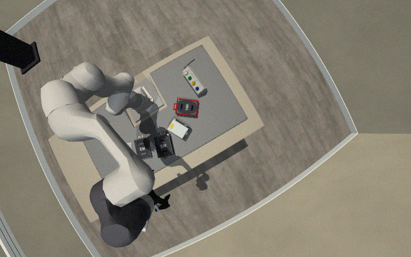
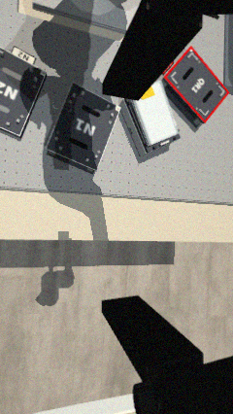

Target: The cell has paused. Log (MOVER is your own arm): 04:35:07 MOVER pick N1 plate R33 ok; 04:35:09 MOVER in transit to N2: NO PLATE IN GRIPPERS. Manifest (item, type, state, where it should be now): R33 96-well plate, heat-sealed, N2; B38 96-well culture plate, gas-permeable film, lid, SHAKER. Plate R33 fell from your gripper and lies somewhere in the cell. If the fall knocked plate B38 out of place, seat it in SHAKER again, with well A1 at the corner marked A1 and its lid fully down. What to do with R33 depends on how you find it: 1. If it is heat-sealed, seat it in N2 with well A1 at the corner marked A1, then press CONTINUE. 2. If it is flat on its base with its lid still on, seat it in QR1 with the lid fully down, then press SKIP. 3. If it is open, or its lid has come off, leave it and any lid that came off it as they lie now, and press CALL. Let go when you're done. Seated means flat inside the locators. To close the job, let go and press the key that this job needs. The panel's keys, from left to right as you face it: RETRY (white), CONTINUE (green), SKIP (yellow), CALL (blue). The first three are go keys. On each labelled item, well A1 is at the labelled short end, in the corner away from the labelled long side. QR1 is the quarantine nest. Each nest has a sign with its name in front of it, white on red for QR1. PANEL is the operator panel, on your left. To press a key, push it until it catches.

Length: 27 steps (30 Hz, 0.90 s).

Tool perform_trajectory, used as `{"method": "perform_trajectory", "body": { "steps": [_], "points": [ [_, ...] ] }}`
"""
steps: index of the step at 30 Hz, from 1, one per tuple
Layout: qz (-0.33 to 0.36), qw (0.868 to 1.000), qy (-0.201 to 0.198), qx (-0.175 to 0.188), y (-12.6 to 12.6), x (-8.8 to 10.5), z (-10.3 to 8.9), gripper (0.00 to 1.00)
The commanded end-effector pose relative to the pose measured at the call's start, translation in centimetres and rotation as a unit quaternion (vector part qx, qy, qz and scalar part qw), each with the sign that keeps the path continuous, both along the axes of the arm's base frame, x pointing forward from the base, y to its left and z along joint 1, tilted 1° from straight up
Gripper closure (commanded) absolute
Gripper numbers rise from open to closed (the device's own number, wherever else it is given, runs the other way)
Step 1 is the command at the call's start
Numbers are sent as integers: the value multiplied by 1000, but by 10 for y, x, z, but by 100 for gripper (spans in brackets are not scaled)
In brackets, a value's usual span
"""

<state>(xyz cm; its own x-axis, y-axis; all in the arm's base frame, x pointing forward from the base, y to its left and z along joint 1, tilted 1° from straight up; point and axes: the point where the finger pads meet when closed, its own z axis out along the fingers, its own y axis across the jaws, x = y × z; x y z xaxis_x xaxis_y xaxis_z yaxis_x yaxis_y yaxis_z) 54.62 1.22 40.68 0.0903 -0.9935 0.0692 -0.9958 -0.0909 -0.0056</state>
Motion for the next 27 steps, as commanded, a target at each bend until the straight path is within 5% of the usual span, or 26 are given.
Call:
{"method": "perform_trajectory", "body": {
  "steps": [1,14,19,27],
  "points": [
    [138,990,8,13,-5,6,4,0],
    [261,965,10,22,-12,8,6,0],
    [337,941,17,29,-14,8,6,0],
    [352,936,19,24,-36,4,-2,0]
  ]
}}
